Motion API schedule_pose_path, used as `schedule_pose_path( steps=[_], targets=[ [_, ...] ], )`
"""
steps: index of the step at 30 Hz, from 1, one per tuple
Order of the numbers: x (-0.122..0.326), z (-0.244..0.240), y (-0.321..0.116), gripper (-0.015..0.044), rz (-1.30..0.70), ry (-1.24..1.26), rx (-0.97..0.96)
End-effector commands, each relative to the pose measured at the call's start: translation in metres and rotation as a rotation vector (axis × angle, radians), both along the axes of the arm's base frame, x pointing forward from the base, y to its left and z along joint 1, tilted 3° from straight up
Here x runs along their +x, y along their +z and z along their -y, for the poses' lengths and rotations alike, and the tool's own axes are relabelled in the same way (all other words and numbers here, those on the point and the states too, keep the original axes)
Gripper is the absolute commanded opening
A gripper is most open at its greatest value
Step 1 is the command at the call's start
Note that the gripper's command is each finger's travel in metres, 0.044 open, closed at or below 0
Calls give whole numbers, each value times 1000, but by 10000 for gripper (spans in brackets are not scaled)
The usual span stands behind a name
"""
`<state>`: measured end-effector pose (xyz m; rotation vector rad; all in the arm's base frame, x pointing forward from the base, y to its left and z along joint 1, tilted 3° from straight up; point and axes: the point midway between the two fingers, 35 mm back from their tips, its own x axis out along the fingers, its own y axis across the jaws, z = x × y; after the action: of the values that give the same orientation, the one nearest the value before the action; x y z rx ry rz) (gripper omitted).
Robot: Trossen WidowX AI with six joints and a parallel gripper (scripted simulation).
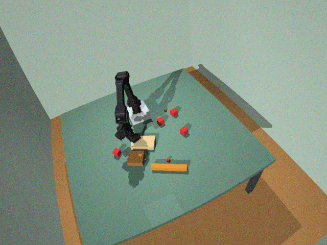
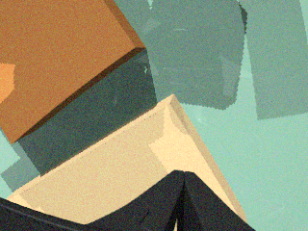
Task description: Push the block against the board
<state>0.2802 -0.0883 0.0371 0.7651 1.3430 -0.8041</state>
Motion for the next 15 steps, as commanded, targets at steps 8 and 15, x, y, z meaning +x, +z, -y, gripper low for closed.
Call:
schedule_pose_path(
  steps=[8,15],
  targets=[
    [13,-26,-2,0,-31,373,-17],
    [20,-44,-3,0,-45,614,-27]
  ],
)
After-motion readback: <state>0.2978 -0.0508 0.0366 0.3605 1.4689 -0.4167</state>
